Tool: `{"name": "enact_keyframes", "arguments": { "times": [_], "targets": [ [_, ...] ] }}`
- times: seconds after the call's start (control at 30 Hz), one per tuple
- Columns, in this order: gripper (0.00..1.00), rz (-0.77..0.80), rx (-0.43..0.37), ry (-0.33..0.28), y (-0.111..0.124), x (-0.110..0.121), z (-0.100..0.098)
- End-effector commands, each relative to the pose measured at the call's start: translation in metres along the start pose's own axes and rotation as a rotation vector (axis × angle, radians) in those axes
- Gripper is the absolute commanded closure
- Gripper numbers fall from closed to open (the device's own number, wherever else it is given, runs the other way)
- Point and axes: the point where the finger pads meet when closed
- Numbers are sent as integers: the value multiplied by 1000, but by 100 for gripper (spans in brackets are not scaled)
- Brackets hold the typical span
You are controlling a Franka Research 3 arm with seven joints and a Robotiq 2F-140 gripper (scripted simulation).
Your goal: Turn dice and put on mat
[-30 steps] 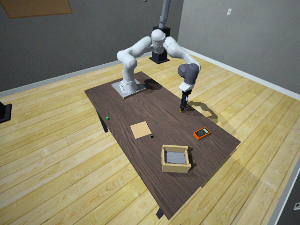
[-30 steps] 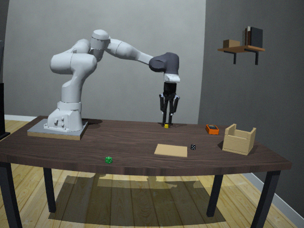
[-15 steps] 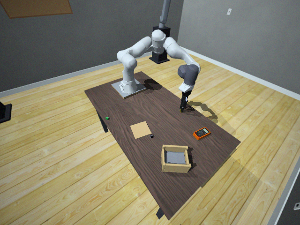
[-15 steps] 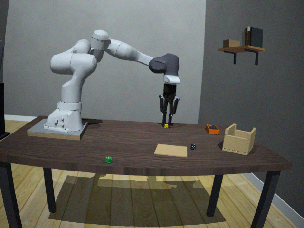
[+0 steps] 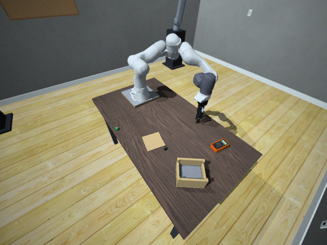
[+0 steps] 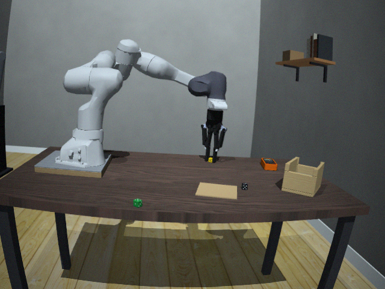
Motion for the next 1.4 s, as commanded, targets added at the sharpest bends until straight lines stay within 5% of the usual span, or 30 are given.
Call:
{"name": "enact_keyframes", "arguments": {
  "times": [0.0,1.2,1.23,1.37],
  "targets": [
    [71,-6,-3,-4,0,-2,2],
    [71,-6,-3,-4,0,-2,2],
    [82,-6,-3,-4,0,-2,2],
    [82,-6,-3,-4,0,-2,2]
  ]
}}
Point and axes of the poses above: the point where the finger pads meet when closed, its own z axis out along the fingers, its own x axis across the jaws, y = z × x, and after that the axes turned 5 degrees about z, right-handed
